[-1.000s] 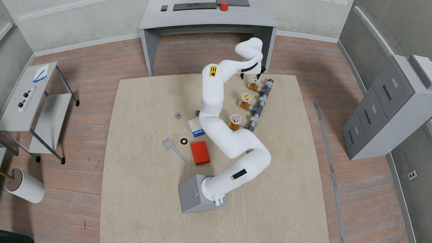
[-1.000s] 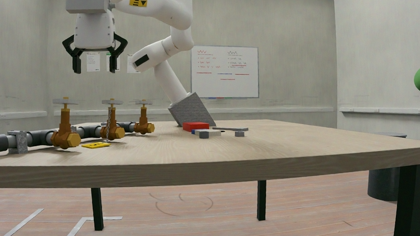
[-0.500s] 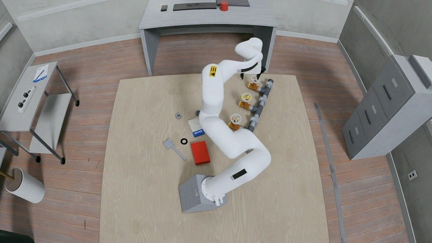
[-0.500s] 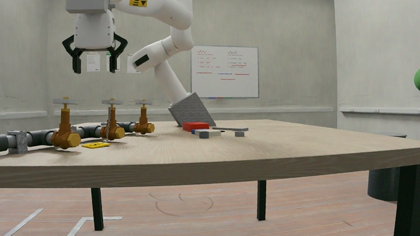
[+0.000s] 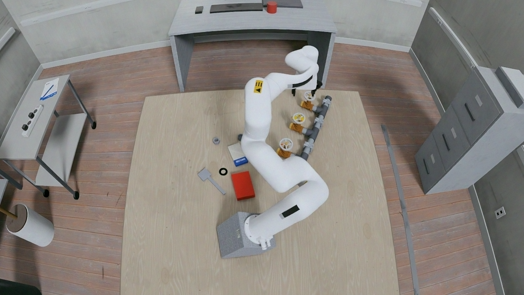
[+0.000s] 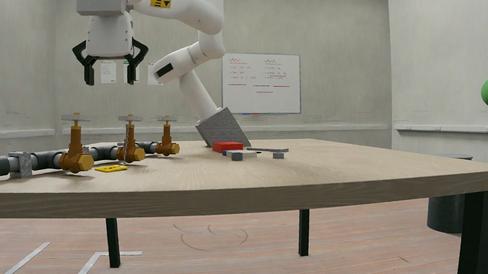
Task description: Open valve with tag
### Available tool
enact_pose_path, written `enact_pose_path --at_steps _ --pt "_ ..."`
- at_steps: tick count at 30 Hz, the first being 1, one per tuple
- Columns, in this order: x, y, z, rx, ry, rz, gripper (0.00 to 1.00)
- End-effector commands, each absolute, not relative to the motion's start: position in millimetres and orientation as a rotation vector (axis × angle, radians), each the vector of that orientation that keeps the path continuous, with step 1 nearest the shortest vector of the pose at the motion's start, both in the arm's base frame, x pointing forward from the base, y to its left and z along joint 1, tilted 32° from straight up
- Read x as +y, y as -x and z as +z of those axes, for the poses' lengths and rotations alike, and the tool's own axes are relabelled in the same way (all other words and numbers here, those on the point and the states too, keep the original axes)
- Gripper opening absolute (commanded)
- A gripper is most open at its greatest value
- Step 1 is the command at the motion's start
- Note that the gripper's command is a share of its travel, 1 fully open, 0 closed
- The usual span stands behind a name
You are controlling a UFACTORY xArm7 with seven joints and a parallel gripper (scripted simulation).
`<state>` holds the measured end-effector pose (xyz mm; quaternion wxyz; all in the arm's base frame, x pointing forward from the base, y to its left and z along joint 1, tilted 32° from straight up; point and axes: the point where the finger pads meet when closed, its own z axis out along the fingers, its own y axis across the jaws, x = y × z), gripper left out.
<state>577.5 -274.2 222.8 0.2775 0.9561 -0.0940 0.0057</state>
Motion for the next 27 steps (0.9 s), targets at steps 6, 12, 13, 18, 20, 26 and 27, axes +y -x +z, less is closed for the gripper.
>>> enact_pose_path --at_steps 6,12,13,18,20,26,27 --pt "-268 -580 235 -0.219 -2.557 0.028 1.0" --pt "-245 -583 277 -0.077 -2.521 0.051 1.0" --pt "-239 -583 288 -0.04 -2.511 0.056 1.0" --pt "-204 -576 353 0.196 -2.429 0.081 1.0" --pt "-192 -570 376 0.31 -2.381 0.087 1.0" --pt "-165 -548 437 0.556 -2.263 0.08 1.0" --pt "-161 -542 447 0.62 -2.23 0.074 1.0"
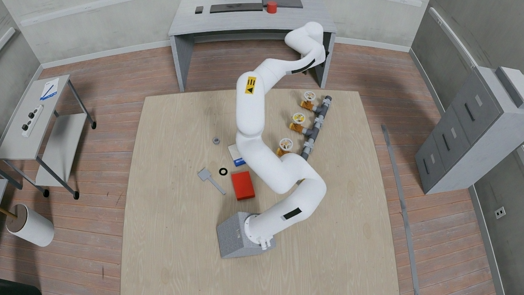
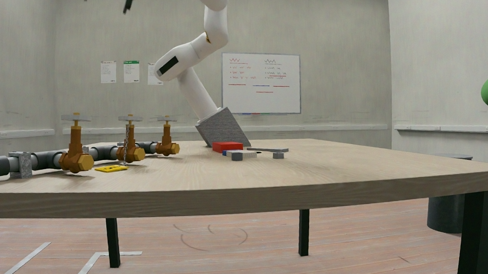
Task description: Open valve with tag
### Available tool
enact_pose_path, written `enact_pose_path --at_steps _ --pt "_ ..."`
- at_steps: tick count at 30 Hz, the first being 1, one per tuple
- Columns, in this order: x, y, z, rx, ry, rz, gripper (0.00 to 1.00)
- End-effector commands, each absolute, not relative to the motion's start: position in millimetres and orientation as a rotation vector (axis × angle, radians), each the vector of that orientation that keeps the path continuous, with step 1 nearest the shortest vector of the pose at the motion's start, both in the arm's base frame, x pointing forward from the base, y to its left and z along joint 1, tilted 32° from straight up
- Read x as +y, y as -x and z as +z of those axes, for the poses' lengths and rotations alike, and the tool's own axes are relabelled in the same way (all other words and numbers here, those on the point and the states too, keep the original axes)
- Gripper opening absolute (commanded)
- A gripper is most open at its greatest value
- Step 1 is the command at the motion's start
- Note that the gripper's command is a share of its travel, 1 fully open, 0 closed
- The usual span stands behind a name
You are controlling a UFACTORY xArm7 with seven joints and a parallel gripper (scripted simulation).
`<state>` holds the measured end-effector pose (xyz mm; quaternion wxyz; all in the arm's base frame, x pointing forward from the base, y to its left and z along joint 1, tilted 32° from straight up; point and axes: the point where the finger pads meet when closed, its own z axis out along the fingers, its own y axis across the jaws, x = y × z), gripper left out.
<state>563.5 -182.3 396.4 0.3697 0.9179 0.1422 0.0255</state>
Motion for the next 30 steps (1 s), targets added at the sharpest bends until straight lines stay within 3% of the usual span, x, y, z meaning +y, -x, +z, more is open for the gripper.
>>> enact_pose_path --at_steps 1,12,18,29,30 --pt "-157 -536 458 0.679 -2.199 0.065 1.0" --pt "-156 -461 538 1.093 -1.992 -0.071 1.0" --pt "-198 -392 572 1.42 -1.825 -0.201 1.0" --pt "-281 -373 503 1.792 -1.608 -0.343 1.0" --pt "-301 -378 472 1.929 -1.524 -0.39 1.0"
